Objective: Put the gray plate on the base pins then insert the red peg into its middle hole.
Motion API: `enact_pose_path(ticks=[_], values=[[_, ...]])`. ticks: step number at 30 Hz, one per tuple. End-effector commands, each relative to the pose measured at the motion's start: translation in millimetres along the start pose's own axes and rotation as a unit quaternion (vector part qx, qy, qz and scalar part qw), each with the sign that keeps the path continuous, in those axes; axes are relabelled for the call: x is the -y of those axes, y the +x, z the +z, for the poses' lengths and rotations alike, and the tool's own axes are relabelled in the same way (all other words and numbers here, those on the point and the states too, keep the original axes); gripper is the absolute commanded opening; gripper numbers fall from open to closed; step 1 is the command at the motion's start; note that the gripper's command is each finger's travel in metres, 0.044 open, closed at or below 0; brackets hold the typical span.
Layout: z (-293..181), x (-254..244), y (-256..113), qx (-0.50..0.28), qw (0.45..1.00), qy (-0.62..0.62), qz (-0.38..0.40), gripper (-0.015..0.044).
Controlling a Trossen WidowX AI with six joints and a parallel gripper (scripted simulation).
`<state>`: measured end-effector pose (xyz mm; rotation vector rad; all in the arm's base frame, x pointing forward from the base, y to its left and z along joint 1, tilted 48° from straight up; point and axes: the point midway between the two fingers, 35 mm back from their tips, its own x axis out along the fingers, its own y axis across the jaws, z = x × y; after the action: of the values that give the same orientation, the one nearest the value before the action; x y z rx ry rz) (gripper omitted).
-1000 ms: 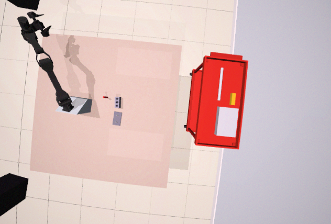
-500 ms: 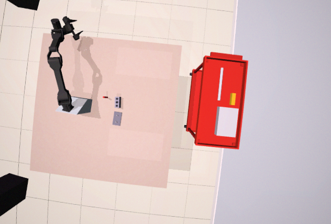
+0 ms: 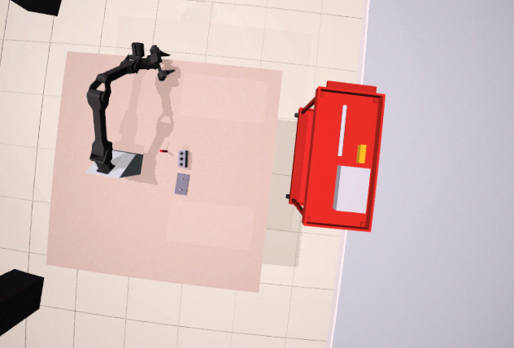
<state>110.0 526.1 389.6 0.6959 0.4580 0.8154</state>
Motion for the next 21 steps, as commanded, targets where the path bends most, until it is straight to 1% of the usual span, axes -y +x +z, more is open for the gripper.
enact_pose_path(ticks=[1, 6, 10, 15, 17, 19, 21], values=[[23, 44, 23, -0.001, 0.999, -0.002, -0.038, 0.0440], [37, 108, 48, -0.032, 0.995, 0.002, -0.091, 0.0440], [46, 159, 57, -0.068, 0.989, 0.004, -0.132, 0.0440], [56, 241, 52, -0.143, 0.970, 0.022, -0.195, 0.0440], [58, 266, 48, -0.162, 0.963, 0.038, -0.214, 0.0440], [61, 289, 44, -0.176, 0.954, 0.060, -0.235, 0.0440], [64, 325, 35, -0.197, 0.939, 0.099, -0.265, 0.0440]])
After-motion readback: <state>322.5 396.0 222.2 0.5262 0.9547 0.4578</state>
